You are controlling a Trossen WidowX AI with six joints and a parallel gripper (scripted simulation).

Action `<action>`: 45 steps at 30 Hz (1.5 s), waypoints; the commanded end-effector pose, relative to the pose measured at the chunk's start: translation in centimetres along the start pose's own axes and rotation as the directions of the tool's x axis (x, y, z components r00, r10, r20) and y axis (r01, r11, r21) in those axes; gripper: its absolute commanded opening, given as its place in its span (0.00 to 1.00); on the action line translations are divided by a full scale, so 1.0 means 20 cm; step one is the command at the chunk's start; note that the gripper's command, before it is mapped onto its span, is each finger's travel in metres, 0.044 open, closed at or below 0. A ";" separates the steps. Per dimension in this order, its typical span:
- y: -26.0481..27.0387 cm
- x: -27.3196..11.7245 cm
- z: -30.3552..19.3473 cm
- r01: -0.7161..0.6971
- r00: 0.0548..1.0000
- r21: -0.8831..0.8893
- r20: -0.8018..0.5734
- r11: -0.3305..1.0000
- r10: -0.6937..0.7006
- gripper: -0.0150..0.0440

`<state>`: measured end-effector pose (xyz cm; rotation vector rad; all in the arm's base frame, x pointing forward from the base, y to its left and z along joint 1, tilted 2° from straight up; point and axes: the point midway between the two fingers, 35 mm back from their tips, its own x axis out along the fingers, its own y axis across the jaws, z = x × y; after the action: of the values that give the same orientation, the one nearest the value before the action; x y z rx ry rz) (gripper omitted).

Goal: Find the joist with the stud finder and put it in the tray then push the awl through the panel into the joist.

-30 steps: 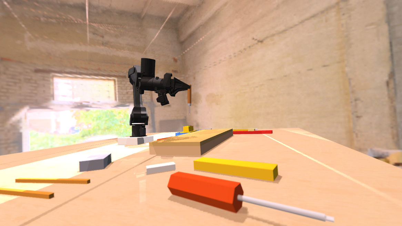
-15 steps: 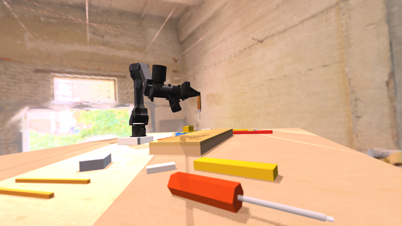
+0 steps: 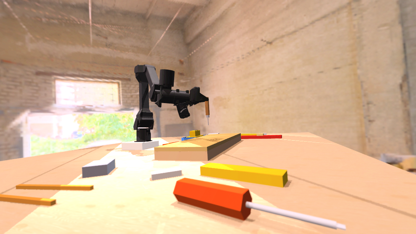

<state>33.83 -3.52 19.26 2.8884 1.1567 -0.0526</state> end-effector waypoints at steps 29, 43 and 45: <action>0.00 0.01 0.10 0.006 1.000 0.004 -0.002 1.000 -0.006 0.25; 0.00 0.01 0.15 0.006 1.000 0.004 -0.002 1.000 -0.006 0.25; 0.00 0.02 0.16 0.006 1.000 0.004 -0.002 1.000 -0.006 0.25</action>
<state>33.95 -3.42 16.32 2.8864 1.1637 -0.0518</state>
